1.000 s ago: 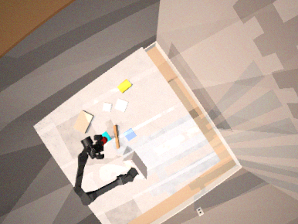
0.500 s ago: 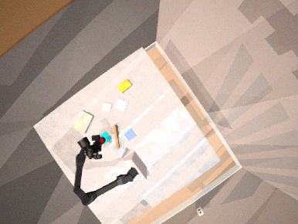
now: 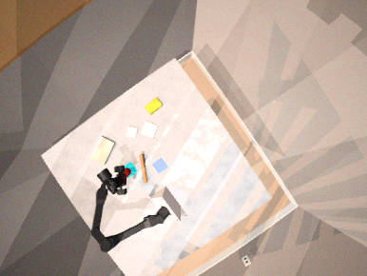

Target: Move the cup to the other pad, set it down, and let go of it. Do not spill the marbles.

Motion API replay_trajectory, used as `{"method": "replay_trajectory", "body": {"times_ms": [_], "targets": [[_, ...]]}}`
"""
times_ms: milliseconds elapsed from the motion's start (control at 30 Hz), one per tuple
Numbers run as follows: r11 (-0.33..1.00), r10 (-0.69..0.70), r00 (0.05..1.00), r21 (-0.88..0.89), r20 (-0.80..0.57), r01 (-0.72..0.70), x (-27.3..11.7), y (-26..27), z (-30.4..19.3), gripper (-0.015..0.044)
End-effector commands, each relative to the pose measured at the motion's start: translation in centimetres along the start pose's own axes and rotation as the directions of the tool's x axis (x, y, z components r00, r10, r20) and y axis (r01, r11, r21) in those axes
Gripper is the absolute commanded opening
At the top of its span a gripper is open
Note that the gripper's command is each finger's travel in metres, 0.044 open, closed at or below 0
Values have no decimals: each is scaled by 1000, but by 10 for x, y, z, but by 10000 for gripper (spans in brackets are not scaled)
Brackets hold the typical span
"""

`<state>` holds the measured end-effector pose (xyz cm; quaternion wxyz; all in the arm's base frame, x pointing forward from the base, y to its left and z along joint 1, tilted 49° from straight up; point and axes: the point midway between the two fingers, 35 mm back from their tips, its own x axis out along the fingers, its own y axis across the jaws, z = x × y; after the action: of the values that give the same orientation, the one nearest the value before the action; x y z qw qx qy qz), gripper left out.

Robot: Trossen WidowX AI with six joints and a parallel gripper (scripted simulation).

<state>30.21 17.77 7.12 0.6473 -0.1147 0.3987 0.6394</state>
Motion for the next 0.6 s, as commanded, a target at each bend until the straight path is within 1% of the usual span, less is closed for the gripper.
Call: {"method": "replay_trajectory", "body": {"times_ms": [0, 567], "targets": [[1000, 2, 1000, 7, 4, -2, 6, 0, 0, 0], [1000, 2, 1000, 7, 6, -2, 31, 0, 0, 0]]}}
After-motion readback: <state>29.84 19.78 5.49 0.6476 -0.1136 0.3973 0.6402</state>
